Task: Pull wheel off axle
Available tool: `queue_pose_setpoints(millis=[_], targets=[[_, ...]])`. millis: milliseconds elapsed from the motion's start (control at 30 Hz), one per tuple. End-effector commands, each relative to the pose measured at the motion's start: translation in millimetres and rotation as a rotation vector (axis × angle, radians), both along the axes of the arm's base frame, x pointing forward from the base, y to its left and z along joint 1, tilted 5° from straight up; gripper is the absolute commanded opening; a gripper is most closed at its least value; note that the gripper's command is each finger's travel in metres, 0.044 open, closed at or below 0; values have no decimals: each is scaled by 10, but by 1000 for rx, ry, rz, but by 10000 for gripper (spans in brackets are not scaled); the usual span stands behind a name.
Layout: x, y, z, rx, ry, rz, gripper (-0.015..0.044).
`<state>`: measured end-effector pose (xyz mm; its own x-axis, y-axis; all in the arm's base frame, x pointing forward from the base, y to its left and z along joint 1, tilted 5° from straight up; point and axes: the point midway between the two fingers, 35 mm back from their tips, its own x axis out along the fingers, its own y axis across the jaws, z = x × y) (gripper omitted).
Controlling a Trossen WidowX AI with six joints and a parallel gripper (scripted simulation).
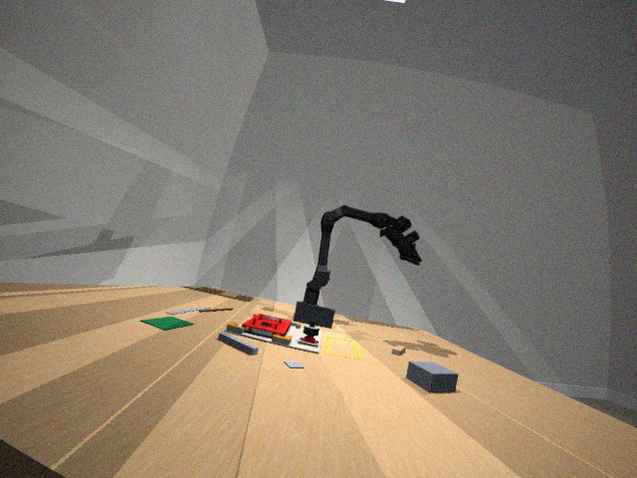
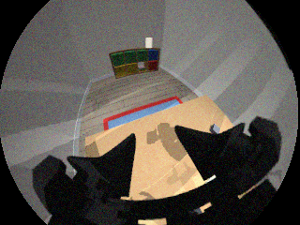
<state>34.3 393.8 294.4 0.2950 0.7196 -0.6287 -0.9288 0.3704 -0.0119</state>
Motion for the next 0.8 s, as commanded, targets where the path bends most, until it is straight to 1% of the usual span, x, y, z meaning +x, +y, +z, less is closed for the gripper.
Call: queue_pose_setpoints(millis=[0, 167, 367, 567, 767], targets=[[597, -23, -214, -29, 111, -217, 300], [1395, -242, -572, -60, 284, -547, 300], [2261, -768, -1007, -61, 501, -974, 300], [2925, -1547, -1426, -21, 723, -1421, 300], [3325, -2471, -1816, 63, 946, -1882, 300]])
